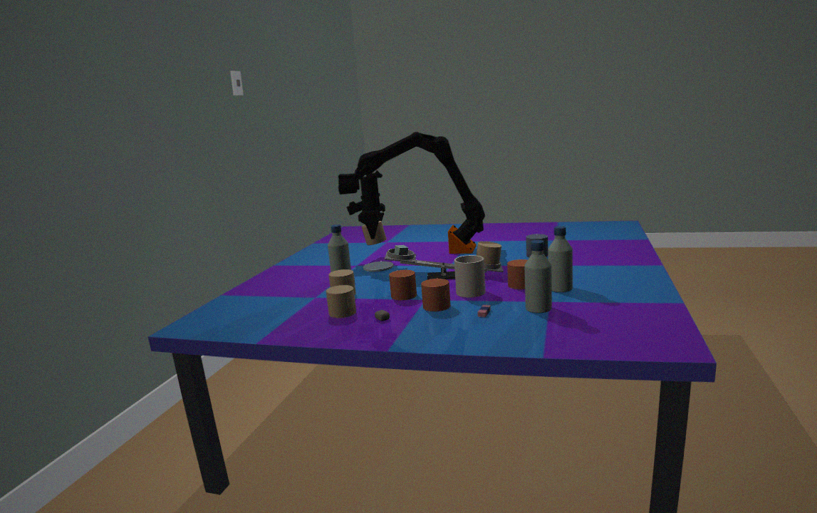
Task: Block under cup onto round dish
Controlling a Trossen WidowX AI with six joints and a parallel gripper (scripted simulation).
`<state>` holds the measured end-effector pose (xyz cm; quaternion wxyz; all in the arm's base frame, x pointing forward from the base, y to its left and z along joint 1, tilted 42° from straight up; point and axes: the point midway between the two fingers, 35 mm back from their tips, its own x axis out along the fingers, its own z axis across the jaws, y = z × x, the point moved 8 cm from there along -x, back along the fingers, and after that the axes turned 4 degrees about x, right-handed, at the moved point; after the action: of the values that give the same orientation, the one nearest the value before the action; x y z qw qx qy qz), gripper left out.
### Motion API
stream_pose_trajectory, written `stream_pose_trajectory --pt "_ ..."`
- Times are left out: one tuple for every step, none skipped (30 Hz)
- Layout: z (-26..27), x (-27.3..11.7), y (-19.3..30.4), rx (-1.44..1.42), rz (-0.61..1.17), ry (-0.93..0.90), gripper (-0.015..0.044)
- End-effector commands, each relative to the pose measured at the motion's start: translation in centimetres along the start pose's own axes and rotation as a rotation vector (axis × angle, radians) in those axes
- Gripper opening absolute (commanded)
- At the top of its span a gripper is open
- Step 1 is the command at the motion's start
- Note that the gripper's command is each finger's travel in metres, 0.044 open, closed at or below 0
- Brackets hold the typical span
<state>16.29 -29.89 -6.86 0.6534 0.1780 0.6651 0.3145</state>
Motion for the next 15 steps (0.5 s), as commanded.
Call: stream_pose_trajectory --pt "-0.9 0.6 -0.2 -0.018 -0.003 0.006 0.0000" --pt "-0.9 0.6 -0.2 -0.018 -0.003 0.006 0.0000" --pt "-0.9 0.6 -0.2 -0.018 -0.003 0.006 0.0000" --pt "-0.9 0.6 -0.2 -0.018 -0.003 0.006 0.0000" --pt "-0.9 0.8 -0.2 -0.018 -0.003 0.006 0.0000" --pt "-0.9 1.1 -0.2 -0.018 -0.003 0.006 0.0000" --pt "-0.9 1.4 -0.2 -0.018 -0.003 0.006 0.0000" --pt "-0.9 1.7 -0.2 -0.018 -0.003 0.006 0.0000" --pt "-0.9 2.2 -0.2 -0.019 -0.003 0.006 0.0000" --pt "-0.9 2.7 -0.2 -0.019 -0.003 0.005 0.0000" --pt "-0.9 3.2 -0.2 -0.019 -0.003 0.005 0.0000" --pt "-0.9 3.7 -0.2 -0.019 -0.003 0.005 0.0000" --pt "-0.9 4.2 -0.2 -0.019 -0.003 0.005 0.0000" --pt "-0.9 4.4 -0.2 -0.019 -0.003 0.005 0.0000" --pt "-0.9 4.5 -0.2 -0.019 -0.003 0.005 0.0000"
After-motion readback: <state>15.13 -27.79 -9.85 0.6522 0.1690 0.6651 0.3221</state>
